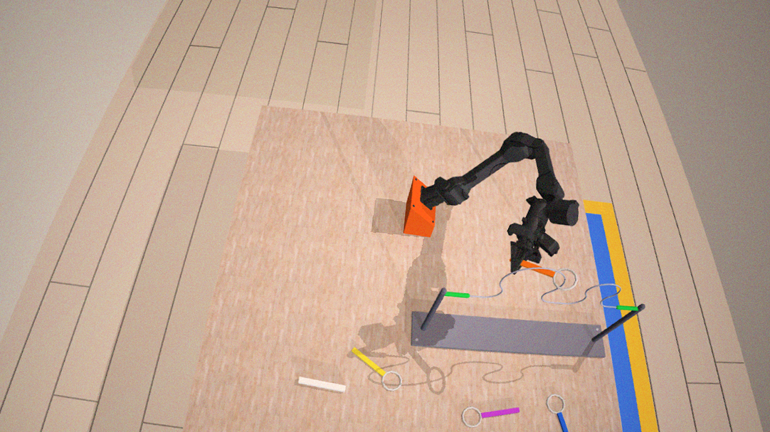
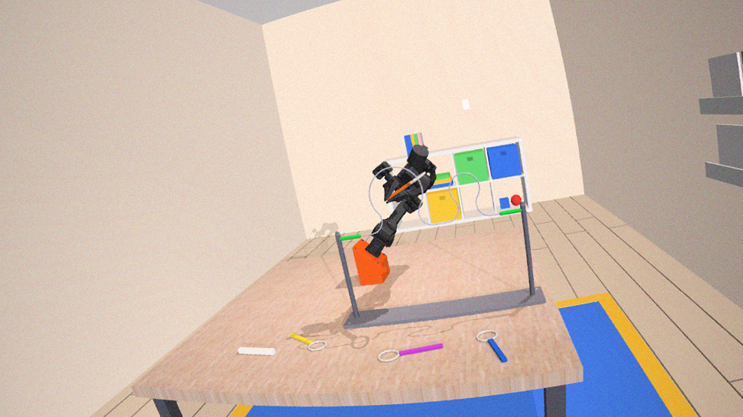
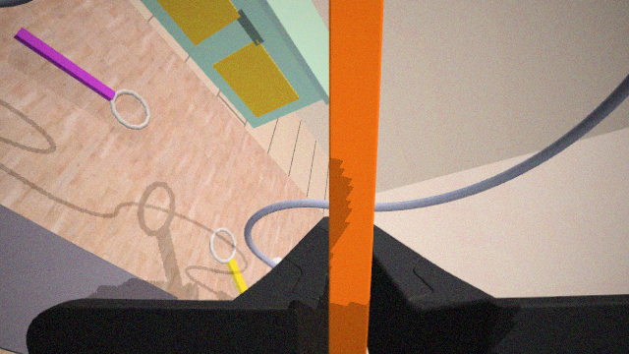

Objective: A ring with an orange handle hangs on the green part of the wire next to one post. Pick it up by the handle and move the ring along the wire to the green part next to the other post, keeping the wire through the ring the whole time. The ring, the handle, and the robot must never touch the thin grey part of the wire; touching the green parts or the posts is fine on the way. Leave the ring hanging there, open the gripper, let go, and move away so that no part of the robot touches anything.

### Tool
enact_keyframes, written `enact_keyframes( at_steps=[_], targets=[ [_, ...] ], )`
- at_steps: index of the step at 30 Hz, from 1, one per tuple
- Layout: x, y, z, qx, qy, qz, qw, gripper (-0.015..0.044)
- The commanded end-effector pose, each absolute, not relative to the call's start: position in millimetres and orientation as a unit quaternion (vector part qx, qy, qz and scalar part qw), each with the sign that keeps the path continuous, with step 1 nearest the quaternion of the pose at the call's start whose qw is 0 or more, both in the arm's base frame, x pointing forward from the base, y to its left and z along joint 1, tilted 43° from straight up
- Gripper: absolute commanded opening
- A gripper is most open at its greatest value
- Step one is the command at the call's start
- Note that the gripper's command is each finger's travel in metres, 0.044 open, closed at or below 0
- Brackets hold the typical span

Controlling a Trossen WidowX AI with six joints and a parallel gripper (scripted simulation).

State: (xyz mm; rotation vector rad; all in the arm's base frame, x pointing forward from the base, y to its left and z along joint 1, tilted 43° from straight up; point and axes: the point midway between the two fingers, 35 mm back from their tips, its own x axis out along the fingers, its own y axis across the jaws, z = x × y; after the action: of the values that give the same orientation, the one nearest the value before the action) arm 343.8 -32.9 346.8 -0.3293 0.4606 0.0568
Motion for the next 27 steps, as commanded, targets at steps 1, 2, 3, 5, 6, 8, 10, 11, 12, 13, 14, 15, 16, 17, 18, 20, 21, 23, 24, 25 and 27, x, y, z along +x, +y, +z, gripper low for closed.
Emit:
enact_keyframes(
  at_steps=[1, 2, 3, 5, 6, 8, 10, 11, 12, 13, 14, 15, 16, 17, 18, 20, 21, 23, 24, 25, 27],
  targets=[
    [343.8, -31.8, 346.2, -0.135, 0.227, 0.036, 0.964, -0.015],
    [343.8, -31.4, 346.1, -0.129, 0.227, 0.037, 0.965, -0.015],
    [343.8, -31.1, 346.0, -0.123, 0.227, 0.039, 0.965, -0.015],
    [343.8, -30.3, 345.7, -0.111, 0.227, 0.043, 0.967, -0.015],
    [343.8, -30.0, 345.6, -0.105, 0.227, 0.044, 0.967, -0.015],
    [343.8, -29.2, 345.4, -0.093, 0.227, 0.048, 0.968, -0.015],
    [343.8, -28.5, 345.1, -0.081, 0.227, 0.052, 0.969, -0.015],
    [343.8, -28.1, 345.0, -0.075, 0.226, 0.053, 0.97, -0.015],
    [343.8, -27.7, 344.9, -0.069, 0.226, 0.055, 0.97, -0.015],
    [343.8, -27.4, 344.9, -0.063, 0.226, 0.057, 0.97, -0.015],
    [343.8, -27.0, 344.8, -0.057, 0.226, 0.059, 0.971, -0.015],
    [343.8, -26.6, 344.7, -0.051, 0.226, 0.06, 0.971, -0.015],
    [343.8, -26.2, 344.6, -0.045, 0.226, 0.062, 0.971, -0.015],
    [343.8, -25.9, 344.5, -0.039, 0.225, 0.064, 0.971, -0.015],
    [343.8, -25.5, 344.5, -0.033, 0.225, 0.066, 0.972, -0.015],
    [343.8, -24.7, 344.3, -0.021, 0.225, 0.069, 0.972, -0.015],
    [343.8, -24.3, 344.3, -0.015, 0.225, 0.071, 0.972, -0.015],
    [343.8, -23.6, 344.2, -0.003, 0.224, 0.074, 0.972, -0.015],
    [343.8, -23.2, 344.2, 0.003, 0.224, 0.076, 0.972, -0.015],
    [343.8, -22.8, 344.1, 0.009, 0.223, 0.078, 0.972, -0.015],
    [343.8, -22.1, 344.1, 0.02, 0.223, 0.081, 0.971, -0.015]
  ],
)
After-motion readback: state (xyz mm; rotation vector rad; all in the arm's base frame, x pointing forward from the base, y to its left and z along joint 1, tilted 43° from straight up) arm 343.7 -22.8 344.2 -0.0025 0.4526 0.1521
